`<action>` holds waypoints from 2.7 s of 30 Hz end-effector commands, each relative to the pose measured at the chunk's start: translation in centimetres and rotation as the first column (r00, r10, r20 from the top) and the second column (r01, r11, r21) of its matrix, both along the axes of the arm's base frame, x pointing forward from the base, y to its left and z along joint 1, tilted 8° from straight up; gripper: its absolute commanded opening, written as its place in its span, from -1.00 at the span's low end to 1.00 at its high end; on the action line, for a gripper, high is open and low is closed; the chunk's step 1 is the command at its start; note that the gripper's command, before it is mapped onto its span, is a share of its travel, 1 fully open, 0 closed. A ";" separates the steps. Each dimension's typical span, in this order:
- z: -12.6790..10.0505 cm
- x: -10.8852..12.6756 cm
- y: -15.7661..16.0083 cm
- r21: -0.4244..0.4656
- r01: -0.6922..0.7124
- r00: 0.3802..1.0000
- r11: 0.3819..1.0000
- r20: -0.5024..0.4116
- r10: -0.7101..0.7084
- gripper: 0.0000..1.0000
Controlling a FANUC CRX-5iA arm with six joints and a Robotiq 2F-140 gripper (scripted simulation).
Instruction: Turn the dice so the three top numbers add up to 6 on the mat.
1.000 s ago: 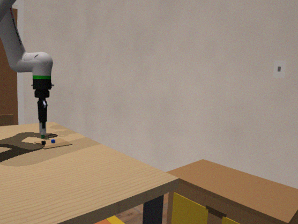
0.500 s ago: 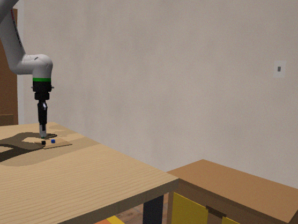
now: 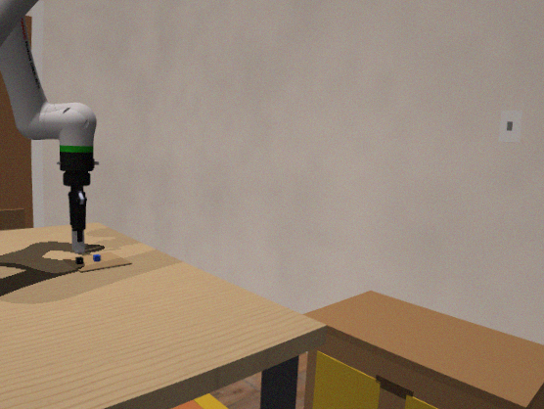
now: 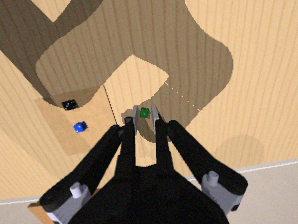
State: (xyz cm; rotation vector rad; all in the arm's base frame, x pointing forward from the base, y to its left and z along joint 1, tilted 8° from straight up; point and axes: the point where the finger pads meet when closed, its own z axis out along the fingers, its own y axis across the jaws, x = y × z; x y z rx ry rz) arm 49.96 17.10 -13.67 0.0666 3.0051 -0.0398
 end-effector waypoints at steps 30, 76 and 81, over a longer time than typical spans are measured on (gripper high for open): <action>0.0 0.0 0.0 0.000 0.000 1.000 1.000 0.000 0.000 -0.63; 2.6 -0.3 0.1 0.000 0.000 1.000 1.000 0.000 0.000 -0.87; 6.3 -0.8 0.2 0.000 0.000 1.000 1.000 0.000 0.000 -0.87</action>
